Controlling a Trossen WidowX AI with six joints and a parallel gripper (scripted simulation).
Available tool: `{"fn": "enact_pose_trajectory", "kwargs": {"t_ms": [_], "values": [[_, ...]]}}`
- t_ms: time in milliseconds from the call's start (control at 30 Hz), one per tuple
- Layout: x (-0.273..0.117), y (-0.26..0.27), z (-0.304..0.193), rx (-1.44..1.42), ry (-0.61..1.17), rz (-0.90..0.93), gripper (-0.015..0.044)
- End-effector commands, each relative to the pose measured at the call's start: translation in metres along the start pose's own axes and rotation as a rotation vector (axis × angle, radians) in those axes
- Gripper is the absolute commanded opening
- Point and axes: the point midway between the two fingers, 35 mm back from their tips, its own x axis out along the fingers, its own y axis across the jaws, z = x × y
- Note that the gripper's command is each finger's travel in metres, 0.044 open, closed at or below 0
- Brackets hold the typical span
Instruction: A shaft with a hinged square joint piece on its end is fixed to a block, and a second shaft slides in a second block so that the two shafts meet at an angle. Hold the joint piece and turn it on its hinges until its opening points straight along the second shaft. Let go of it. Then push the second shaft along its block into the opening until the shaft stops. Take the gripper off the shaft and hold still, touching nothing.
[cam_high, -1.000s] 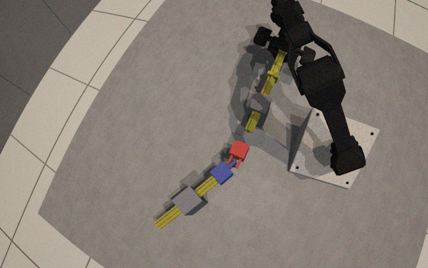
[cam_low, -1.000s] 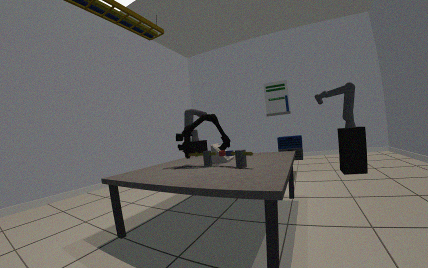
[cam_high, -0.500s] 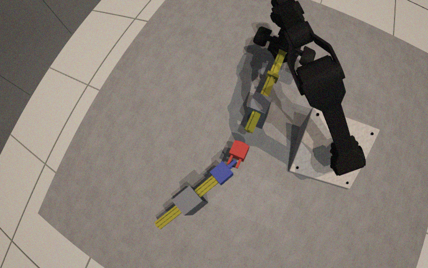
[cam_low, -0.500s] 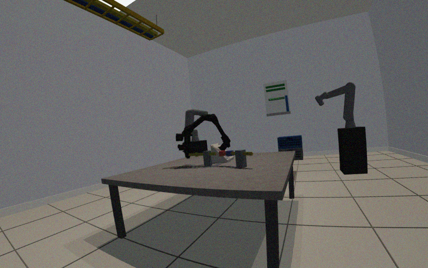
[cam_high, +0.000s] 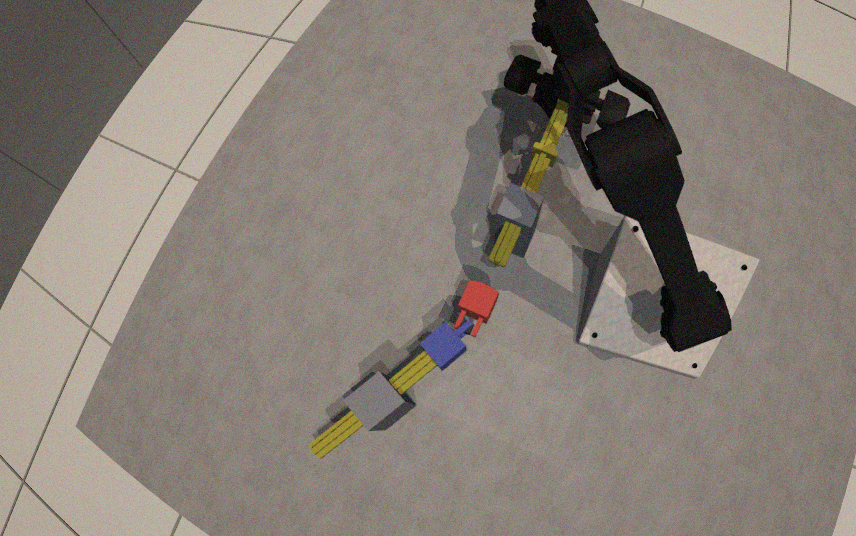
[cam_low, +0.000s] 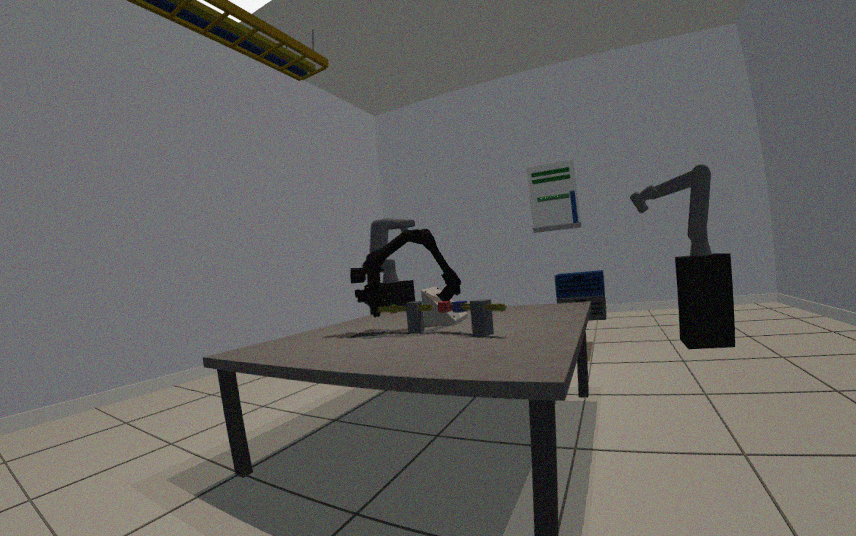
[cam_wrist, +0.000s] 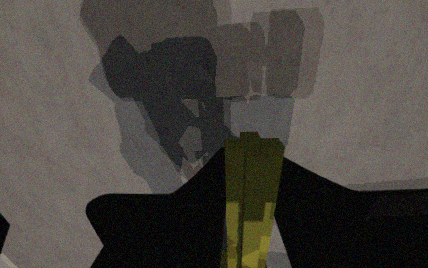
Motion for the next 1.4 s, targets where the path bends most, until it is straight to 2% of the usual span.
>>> {"fn": "enact_pose_trajectory", "kwargs": {"t_ms": [0,100,333,367,1367], "values": [[0.001,-0.001,-0.001,-0.001,0.002,-0.031,0.0067],[0.001,0.000,-0.001,-0.001,0.001,-0.038,0.0067],[0.000,0.000,-0.001,0.000,0.000,-0.020,0.0020],[0.000,0.000,-0.001,0.000,0.000,-0.020,0.0000],[0.002,0.000,-0.039,0.000,0.005,-0.044,0.0000]]}}
